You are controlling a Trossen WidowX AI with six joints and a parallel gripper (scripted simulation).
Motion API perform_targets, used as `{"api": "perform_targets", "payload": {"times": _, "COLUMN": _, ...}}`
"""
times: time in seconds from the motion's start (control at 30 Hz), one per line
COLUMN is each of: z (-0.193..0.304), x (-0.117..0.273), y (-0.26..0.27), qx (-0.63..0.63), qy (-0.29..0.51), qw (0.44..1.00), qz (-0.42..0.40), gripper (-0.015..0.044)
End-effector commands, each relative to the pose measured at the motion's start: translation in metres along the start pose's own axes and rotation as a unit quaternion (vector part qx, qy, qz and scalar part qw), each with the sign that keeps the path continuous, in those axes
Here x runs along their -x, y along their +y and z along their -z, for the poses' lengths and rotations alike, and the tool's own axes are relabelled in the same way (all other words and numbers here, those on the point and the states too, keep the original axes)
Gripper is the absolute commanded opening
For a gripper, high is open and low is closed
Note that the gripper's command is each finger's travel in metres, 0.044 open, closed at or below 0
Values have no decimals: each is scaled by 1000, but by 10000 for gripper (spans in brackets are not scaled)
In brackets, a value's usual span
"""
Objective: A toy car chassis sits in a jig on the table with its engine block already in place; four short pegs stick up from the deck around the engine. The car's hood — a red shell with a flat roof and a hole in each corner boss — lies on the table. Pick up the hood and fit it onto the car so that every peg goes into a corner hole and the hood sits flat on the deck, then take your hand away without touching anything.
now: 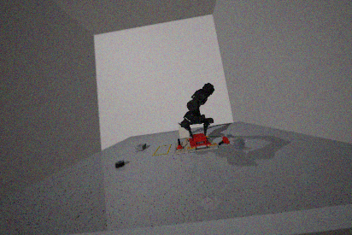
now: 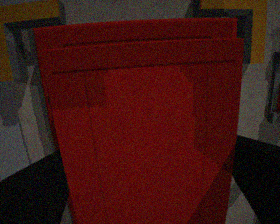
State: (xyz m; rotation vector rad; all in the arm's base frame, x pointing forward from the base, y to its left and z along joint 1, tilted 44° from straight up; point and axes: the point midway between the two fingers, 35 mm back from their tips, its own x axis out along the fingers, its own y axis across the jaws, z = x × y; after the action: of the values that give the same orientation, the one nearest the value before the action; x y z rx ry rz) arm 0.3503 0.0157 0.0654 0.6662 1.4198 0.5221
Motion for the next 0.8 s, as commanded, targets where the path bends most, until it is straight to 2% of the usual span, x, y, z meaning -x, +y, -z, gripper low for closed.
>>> {"api": "perform_targets", "payload": {"times": 0.0, "z": -1, "x": -1, "y": 0, "qx": 0, "qy": -1, "qw": 1000, "qz": 0, "gripper": 0}}
{"api": "perform_targets", "payload": {"times": 0.77, "z": -1, "x": -11, "y": 0, "qx": 1, "qy": -1, "qw": 1000, "qz": -1, "gripper": 0}}
